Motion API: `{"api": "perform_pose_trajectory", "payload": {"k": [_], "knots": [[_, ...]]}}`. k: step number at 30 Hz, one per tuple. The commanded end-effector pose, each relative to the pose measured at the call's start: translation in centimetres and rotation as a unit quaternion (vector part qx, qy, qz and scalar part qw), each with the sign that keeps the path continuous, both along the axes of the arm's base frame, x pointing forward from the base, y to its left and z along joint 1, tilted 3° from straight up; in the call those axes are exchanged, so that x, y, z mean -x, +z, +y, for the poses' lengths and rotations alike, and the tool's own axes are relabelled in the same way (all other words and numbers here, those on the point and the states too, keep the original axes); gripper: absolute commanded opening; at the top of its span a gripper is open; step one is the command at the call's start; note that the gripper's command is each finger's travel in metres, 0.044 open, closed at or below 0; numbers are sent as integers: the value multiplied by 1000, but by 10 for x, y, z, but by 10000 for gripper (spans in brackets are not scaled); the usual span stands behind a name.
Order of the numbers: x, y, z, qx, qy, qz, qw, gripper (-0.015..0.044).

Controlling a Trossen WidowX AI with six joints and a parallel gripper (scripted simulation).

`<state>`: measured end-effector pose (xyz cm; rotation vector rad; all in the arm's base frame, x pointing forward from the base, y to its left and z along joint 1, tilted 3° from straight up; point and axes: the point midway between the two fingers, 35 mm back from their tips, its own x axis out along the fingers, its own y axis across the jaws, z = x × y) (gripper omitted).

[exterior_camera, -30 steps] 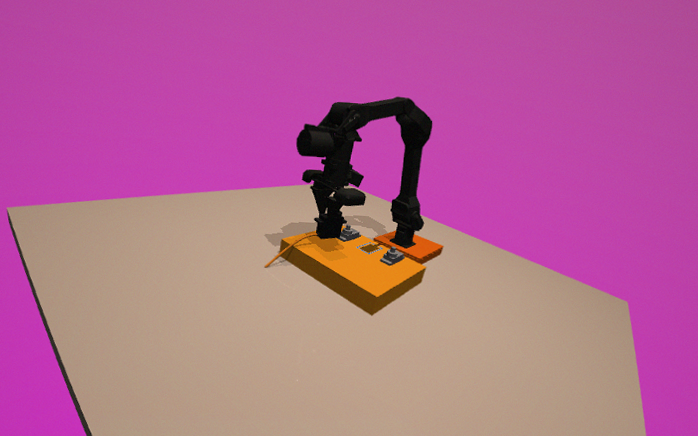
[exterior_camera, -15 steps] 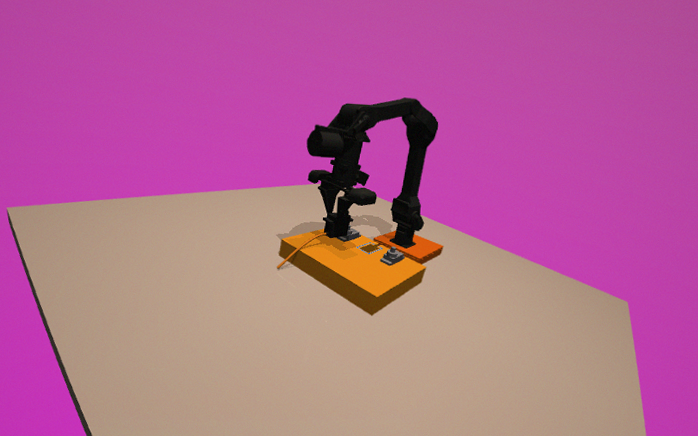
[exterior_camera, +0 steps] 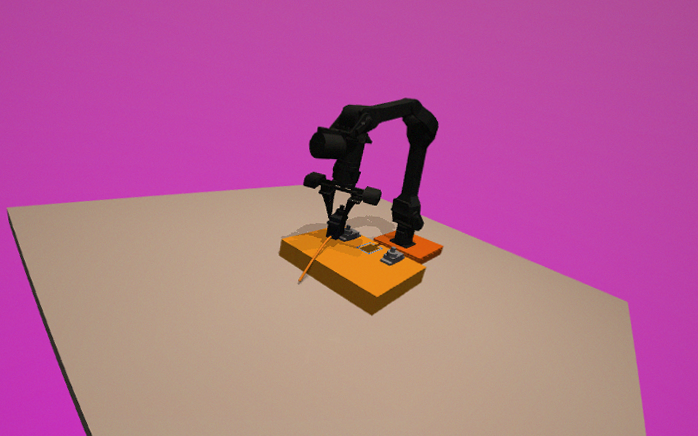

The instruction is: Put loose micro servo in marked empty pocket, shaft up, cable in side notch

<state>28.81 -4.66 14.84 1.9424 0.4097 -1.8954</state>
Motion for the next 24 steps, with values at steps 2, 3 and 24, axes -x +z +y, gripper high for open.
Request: {"api": "perform_pose_trajectory", "payload": {"k": [2, 3, 24], "knots": [[0, 0, 2, 4, 74, 4, 997, 0], [0, 0, 2, 4, 92, 5, 996, 0], [-2, 0, 12, 21, 431, 20, 902, 0]]}}
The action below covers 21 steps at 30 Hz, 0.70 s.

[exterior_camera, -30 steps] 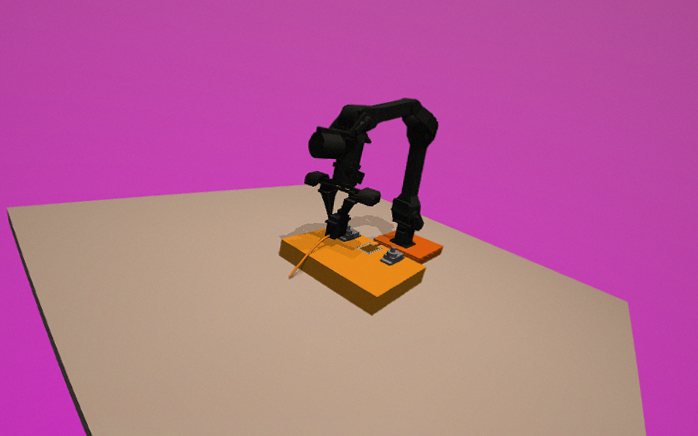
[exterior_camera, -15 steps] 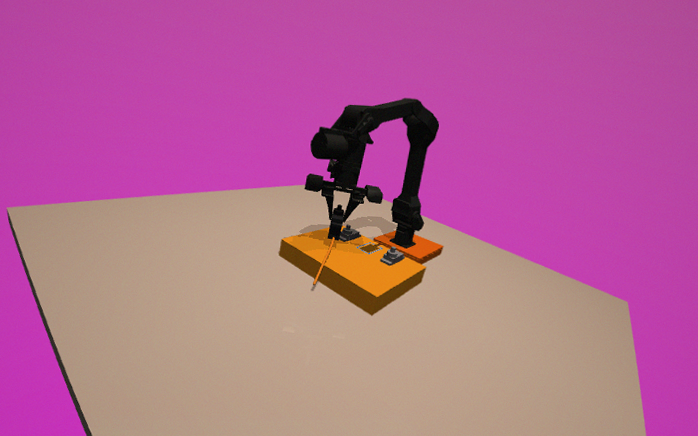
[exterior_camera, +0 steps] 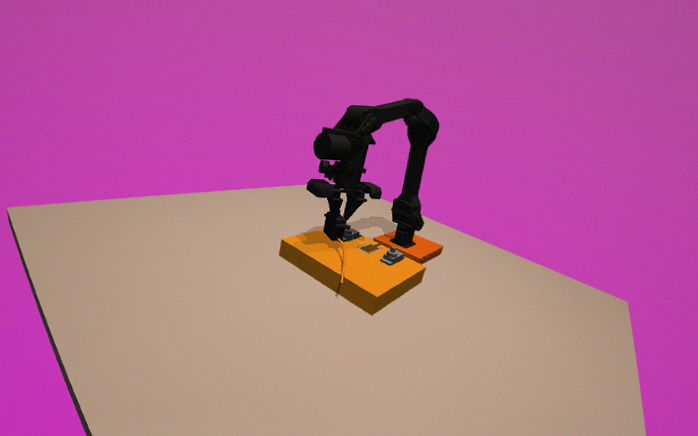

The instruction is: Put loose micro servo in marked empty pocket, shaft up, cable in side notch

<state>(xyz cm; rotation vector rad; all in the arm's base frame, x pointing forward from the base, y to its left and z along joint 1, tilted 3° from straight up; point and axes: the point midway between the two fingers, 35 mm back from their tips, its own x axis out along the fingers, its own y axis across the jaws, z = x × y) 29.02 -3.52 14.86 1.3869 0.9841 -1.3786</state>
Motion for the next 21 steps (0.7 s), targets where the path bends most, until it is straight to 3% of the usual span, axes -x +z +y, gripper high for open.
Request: {"api": "perform_pose_trajectory", "payload": {"k": [1, 21], "knots": [[0, 0, 1, 3, 57, 3, 998, 0], [0, 0, 9, 20, 392, 24, 919, 0]]}}
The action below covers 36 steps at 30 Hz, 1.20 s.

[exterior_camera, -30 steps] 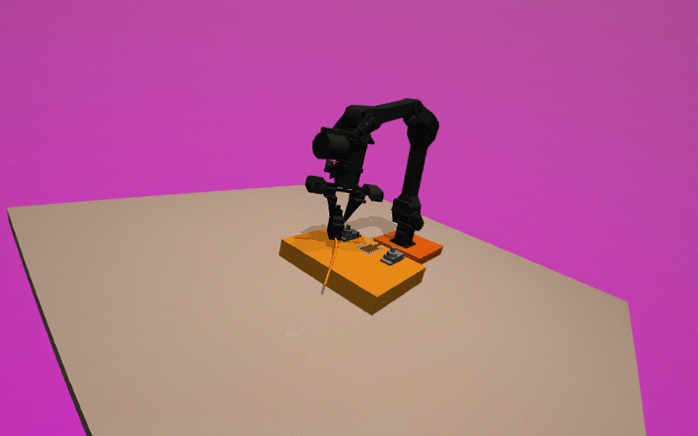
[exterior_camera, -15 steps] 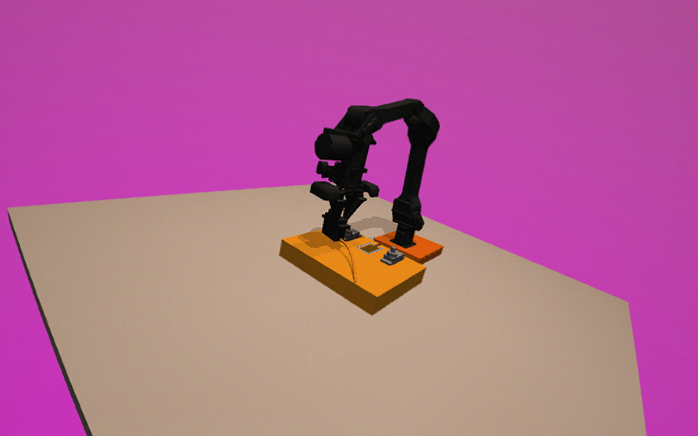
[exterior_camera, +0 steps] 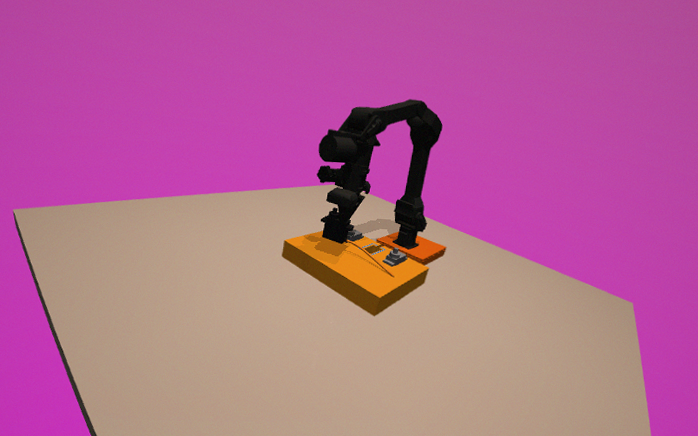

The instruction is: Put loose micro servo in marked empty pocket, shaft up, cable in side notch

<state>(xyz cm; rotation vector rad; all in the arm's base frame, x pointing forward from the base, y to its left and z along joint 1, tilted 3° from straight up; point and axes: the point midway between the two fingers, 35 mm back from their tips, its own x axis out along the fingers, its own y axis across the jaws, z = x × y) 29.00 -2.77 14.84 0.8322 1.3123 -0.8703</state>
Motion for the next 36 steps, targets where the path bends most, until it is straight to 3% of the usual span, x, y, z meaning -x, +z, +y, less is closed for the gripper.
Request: {"api": "perform_pose_trajectory", "payload": {"k": [1, 18, 36], "knots": [[0, 0, 2, 2, 57, 3, 998, 0], [1, 0, 8, 17, 344, 20, 939, 0], [1, 0, 14, 31, 615, 36, 787, 0]]}}
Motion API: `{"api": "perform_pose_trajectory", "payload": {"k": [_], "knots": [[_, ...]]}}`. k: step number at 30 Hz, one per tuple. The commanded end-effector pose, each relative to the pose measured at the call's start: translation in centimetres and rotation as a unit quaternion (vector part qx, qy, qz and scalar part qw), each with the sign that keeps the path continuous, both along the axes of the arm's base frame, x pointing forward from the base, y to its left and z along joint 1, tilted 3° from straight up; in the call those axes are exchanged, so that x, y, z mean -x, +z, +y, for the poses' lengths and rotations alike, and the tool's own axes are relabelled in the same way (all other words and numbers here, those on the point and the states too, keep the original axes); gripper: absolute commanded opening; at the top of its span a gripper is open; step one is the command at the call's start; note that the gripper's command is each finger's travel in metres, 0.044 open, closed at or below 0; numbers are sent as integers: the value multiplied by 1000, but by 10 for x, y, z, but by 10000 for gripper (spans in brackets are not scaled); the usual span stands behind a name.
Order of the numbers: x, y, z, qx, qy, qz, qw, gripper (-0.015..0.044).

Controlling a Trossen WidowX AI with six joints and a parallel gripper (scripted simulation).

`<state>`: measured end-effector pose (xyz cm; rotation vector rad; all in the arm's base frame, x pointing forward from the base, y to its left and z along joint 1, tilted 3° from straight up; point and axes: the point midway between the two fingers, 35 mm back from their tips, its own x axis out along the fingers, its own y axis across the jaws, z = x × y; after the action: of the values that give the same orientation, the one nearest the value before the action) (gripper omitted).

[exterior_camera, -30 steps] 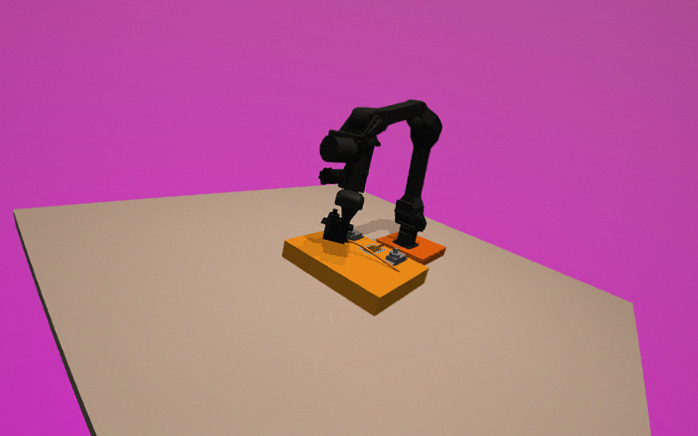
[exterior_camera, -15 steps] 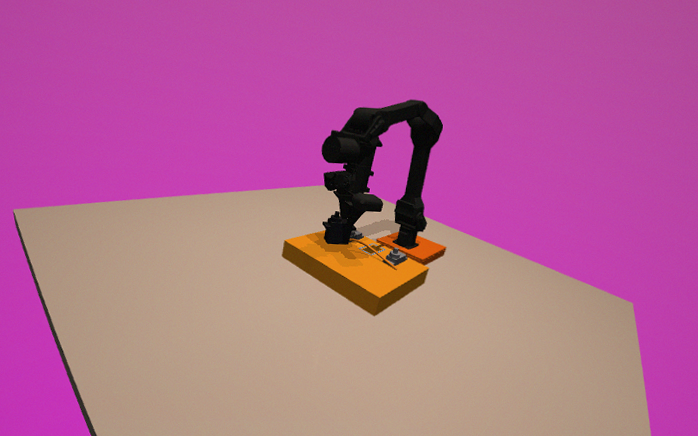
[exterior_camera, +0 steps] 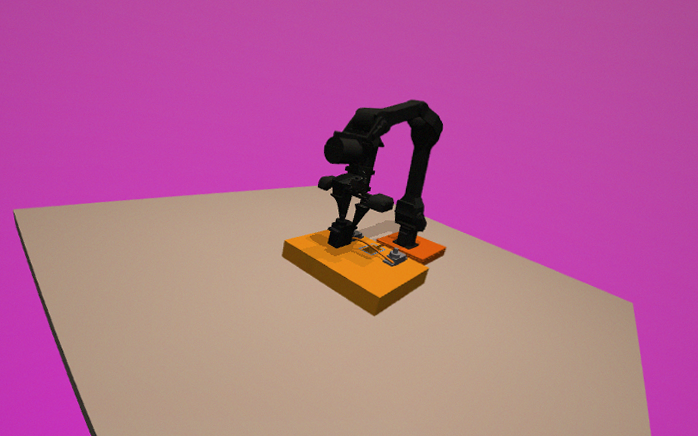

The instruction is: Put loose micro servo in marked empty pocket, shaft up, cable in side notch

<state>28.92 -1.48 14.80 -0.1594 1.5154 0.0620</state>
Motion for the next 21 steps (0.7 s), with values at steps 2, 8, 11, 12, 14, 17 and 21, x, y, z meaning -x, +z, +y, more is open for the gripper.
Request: {"api": "perform_pose_trajectory", "payload": {"k": [2, 8, 11, 12, 14, 17, 21], "knots": [[1, 0, 2, 2, 74, 5, 997, 0], [1, 0, 5, 8, 177, 11, 984, 0], [1, 0, 6, 10, 228, 13, 973, 0], [1, 0, 6, 11, 245, 14, 969, 0], [1, 0, 7, 13, 278, 16, 960, 0], [1, 0, 8, 15, 328, 19, 944, 0], [2, 0, 9, 19, 392, 23, 919, 0]]}}
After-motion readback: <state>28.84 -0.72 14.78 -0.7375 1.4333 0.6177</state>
